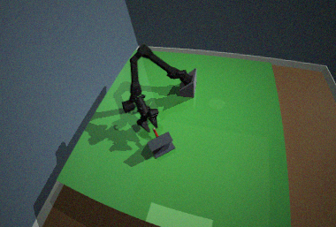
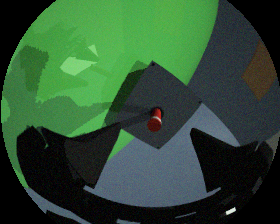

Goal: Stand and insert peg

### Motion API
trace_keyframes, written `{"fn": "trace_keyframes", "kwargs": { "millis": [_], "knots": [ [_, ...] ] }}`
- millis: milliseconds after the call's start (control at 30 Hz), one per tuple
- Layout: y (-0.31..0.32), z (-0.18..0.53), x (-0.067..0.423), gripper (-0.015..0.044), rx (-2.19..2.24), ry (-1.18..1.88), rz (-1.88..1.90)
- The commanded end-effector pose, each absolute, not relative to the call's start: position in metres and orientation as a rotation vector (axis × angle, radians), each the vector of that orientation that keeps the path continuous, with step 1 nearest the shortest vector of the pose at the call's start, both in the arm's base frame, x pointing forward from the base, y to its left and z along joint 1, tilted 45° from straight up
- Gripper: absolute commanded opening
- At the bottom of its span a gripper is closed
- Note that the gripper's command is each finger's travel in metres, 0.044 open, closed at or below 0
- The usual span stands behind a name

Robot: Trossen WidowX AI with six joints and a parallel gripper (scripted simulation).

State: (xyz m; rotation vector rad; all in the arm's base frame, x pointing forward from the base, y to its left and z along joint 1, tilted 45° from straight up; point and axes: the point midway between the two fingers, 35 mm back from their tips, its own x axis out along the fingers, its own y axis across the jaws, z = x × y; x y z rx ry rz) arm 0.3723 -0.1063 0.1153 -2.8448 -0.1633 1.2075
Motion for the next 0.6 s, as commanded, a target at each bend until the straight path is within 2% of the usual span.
{"fn": "trace_keyframes", "kwargs": {
  "millis": [0, 567],
  "knots": [
    [-0.107, 0.121, 0.368, 0.0440, -2.846, -0.169, 1.206],
    [-0.113, 0.142, 0.349, 0.0440, -2.846, -0.164, 1.207]
  ]
}}
